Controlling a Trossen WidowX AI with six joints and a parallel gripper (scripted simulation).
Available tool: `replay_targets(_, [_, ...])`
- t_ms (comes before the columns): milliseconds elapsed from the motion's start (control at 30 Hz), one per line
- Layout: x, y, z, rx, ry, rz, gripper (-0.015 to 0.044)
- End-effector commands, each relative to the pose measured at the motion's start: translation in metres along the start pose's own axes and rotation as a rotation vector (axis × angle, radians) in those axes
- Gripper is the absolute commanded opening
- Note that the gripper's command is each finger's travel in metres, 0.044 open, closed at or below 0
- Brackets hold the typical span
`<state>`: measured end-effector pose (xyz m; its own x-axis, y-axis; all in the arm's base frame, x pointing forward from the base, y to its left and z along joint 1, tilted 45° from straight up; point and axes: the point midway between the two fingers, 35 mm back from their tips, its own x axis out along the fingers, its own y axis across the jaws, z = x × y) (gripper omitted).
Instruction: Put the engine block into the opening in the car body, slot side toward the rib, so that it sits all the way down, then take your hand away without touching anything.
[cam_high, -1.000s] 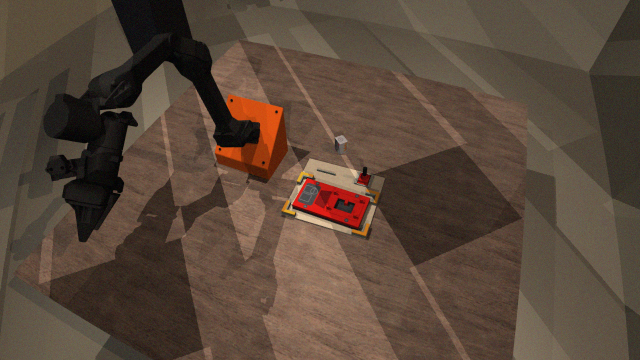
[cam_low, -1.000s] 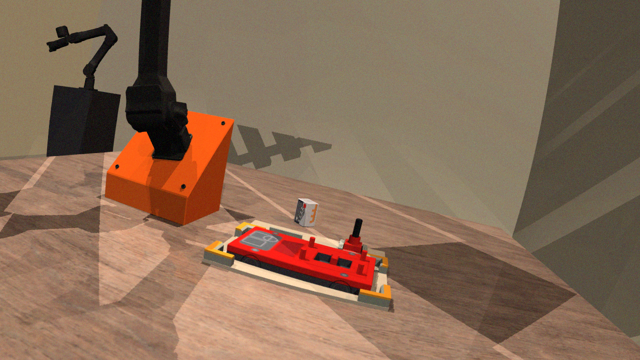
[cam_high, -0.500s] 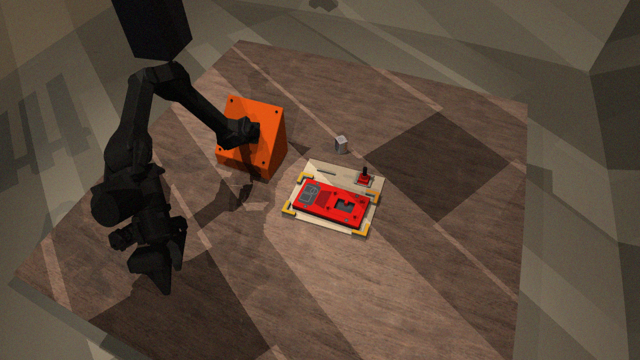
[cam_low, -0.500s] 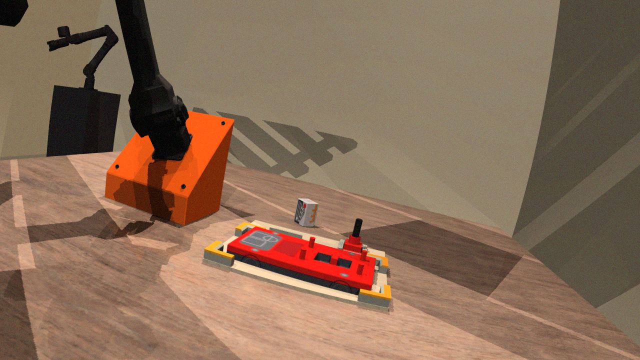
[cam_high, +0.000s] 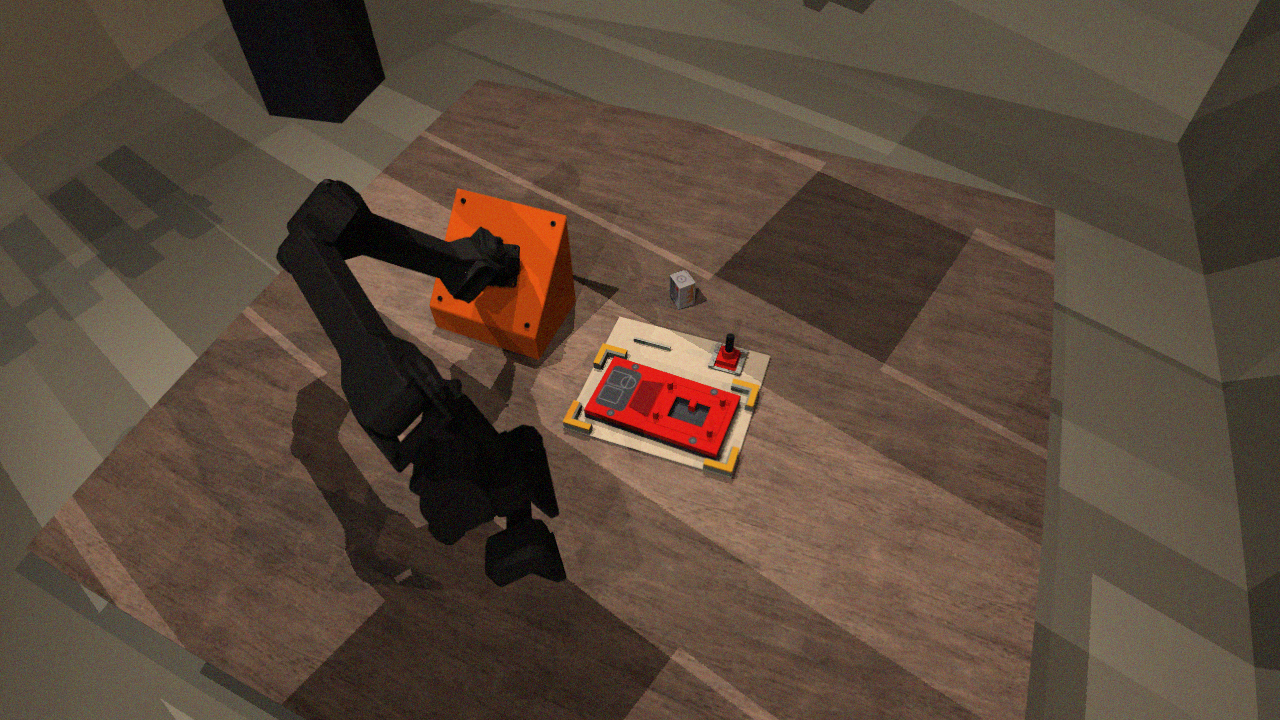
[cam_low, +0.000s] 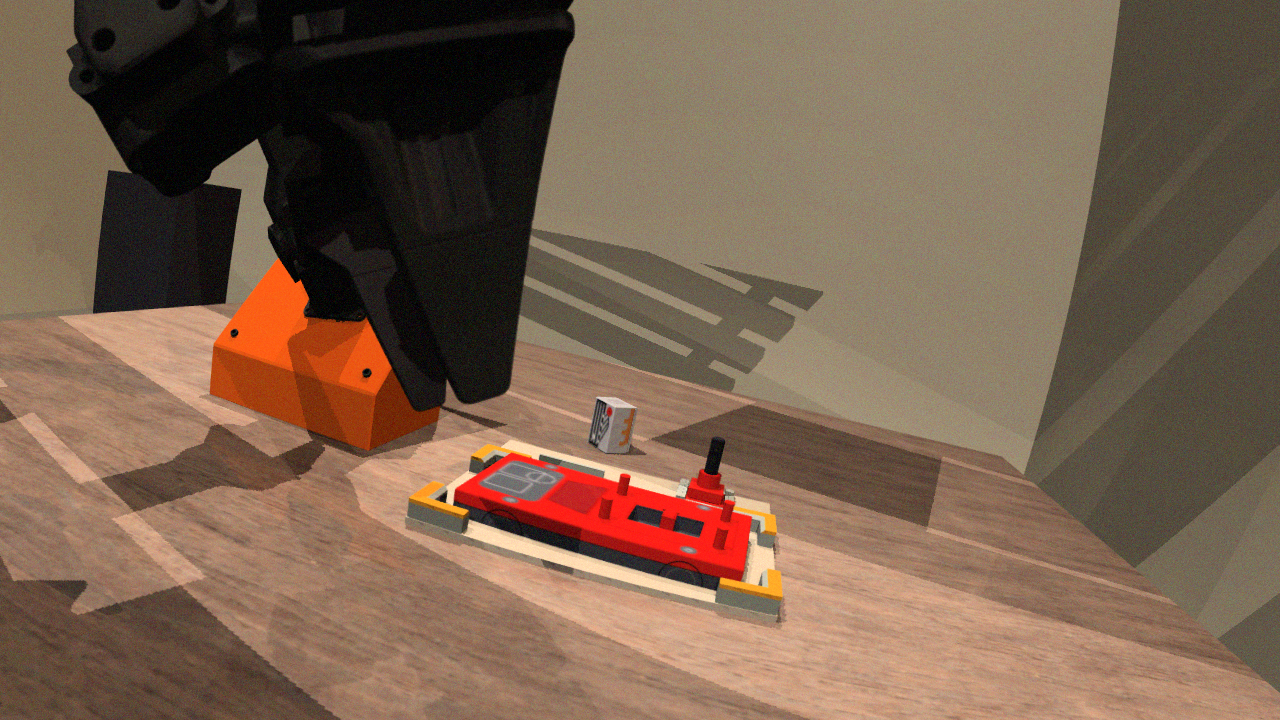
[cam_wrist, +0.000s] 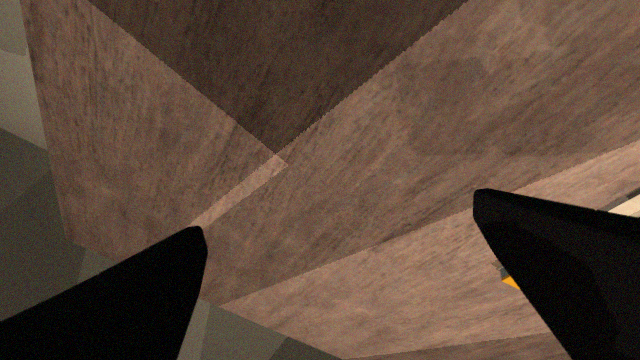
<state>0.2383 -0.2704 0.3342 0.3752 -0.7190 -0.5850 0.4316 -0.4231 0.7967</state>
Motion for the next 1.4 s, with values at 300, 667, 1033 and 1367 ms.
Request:
replay_targets(300, [0.061, -0.119, -0.173, 0.005, 0.078, -0.378, 0.0440])
replay_targets(667, [0.044, -0.278, -0.276, -0.098, -0.083, -0.545, 0.0440])
replay_targets(1033, [-0.002, -0.435, -0.284, -0.246, -0.287, -0.418, 0.0440])
replay_targets(1367, [0.014, -0.461, -0.271, -0.245, -0.325, -0.362, 0.0440])
